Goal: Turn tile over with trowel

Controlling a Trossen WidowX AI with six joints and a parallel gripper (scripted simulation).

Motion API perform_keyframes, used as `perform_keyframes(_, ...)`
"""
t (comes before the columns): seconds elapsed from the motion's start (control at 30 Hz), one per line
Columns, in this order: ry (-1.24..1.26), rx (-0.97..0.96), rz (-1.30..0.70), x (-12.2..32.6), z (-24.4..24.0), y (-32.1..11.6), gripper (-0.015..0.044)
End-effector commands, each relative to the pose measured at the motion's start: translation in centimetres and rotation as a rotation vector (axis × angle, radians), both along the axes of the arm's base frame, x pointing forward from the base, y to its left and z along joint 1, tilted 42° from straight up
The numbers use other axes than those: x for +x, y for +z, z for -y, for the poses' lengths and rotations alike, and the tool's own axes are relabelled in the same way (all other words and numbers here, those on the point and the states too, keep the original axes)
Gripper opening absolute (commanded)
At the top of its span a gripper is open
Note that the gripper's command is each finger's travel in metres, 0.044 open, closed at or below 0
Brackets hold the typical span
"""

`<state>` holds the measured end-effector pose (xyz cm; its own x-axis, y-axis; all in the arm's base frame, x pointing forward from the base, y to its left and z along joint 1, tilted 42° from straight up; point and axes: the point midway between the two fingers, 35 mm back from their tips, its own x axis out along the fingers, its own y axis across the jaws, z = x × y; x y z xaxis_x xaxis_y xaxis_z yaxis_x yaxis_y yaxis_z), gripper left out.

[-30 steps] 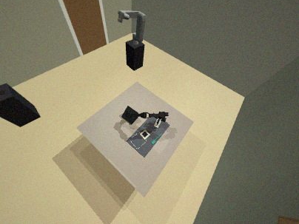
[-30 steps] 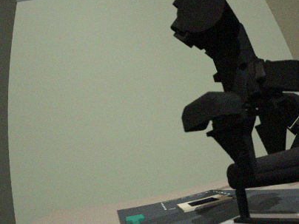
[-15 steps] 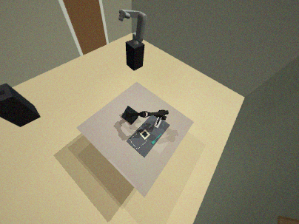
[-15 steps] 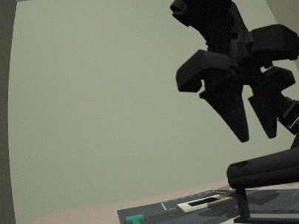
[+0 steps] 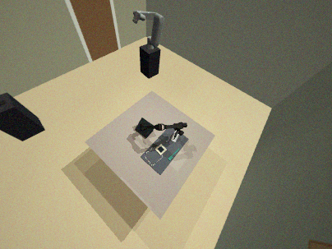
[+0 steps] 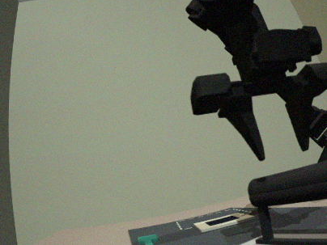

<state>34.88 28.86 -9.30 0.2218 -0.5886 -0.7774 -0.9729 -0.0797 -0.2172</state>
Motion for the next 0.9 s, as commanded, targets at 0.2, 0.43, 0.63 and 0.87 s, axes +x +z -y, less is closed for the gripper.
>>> perform_keyframes(0.2, -0.276, 0.078, 0.205, -0.06, 0.01, -0.06, 0.0270)
perform_keyframes(0.43, -0.465, 0.132, 0.349, -0.06, 0.00, -0.06, 0.0270)
perform_keyframes(0.63, -0.627, 0.178, 0.473, -0.06, -0.02, -0.07, 0.0270)
perform_keyframes(0.87, -0.816, 0.233, 0.617, -0.05, -0.03, -0.07, 0.0270)
